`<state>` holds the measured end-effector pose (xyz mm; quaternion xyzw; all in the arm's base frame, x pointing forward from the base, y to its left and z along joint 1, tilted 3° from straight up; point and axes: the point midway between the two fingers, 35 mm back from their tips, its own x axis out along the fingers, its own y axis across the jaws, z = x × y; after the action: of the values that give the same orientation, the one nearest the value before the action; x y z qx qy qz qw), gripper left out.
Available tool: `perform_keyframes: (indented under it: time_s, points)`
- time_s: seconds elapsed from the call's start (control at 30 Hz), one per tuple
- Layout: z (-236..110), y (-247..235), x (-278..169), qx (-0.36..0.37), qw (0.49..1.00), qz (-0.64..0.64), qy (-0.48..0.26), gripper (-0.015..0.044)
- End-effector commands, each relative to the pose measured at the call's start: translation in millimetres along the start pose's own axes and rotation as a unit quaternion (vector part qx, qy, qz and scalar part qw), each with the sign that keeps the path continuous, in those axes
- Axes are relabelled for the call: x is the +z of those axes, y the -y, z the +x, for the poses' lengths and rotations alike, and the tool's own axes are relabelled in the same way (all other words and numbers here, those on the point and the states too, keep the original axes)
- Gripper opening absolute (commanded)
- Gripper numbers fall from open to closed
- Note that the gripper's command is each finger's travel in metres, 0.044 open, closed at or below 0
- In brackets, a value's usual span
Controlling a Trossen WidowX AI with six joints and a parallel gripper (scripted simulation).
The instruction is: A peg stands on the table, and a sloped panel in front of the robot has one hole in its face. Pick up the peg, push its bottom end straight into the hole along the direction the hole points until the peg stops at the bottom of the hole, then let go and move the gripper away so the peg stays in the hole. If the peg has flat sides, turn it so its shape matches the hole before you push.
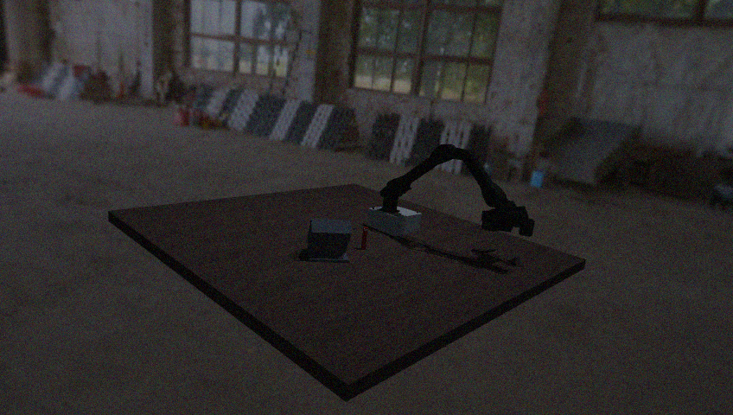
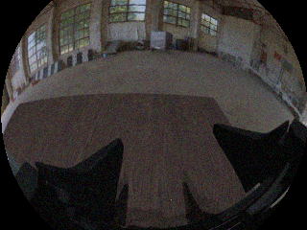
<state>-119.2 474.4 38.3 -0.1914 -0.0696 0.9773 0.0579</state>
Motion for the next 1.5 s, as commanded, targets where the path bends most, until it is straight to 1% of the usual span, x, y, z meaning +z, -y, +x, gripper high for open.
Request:
perform_keyframes:
  time_s: [0.0, 0.37, 0.7, 1.07, 1.47]
  points:
    - [-17.1, 1.1, -10.1, -0.017, 0.998, 0.053, -0.023, 0.044]
    - [-79.6, 2.6, -36.2, -0.088, 0.966, 0.229, -0.083, 0.044]
    - [-137.9, -6.1, -58.3, -0.162, 0.901, 0.383, -0.119, 0.044]
    - [-200.3, -27.3, -79.4, -0.246, 0.794, 0.539, -0.136, 0.044]
    - [-263.8, -63.3, -97.7, -0.335, 0.637, 0.682, -0.13, 0.044]
